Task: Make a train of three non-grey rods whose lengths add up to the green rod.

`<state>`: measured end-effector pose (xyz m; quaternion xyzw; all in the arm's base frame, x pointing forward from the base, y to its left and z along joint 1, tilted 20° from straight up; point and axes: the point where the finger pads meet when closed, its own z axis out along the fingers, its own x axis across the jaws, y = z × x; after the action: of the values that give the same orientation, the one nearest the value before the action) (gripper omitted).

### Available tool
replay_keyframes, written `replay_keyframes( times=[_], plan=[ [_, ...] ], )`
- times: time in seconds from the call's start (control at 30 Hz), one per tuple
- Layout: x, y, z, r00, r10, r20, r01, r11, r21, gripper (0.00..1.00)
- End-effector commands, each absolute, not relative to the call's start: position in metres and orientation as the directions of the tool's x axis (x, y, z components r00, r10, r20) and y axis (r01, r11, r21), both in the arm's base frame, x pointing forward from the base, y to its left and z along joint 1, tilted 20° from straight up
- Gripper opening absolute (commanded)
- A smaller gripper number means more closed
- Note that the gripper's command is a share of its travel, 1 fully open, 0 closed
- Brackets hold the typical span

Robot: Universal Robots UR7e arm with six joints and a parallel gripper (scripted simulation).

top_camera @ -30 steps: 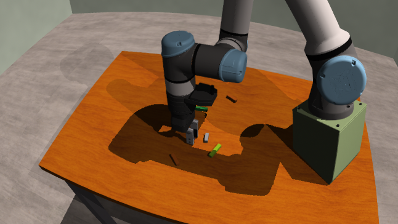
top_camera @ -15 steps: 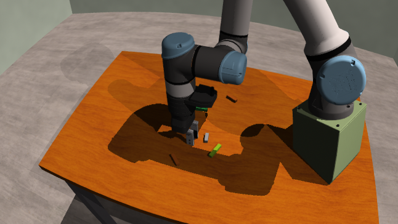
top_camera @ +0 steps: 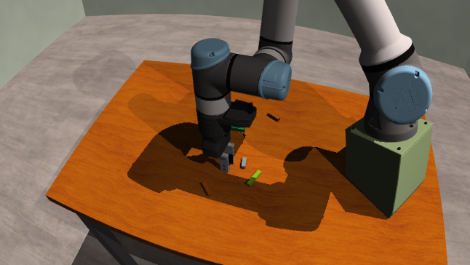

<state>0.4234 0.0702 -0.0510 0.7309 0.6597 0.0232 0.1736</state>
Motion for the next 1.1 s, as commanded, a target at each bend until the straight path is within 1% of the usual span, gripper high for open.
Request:
replay_keyframes(
  times=[0.0,0.4,0.43,1.07],
  plan=[
    [0.4237,0.0703,-0.0507,0.129,0.972,-0.195,0.956,-0.069,0.286,0.54],
    [0.4237,0.0703,-0.0507,0.129,0.972,-0.195,0.956,-0.069,0.286,0.54],
    [0.4237,0.0703,-0.0507,0.129,0.972,-0.195,0.956,-0.069,0.286,0.24],
    [0.4237,0.0703,-0.0507,0.129,0.972,-0.195,0.956,-0.069,0.286,0.24]
  ],
)
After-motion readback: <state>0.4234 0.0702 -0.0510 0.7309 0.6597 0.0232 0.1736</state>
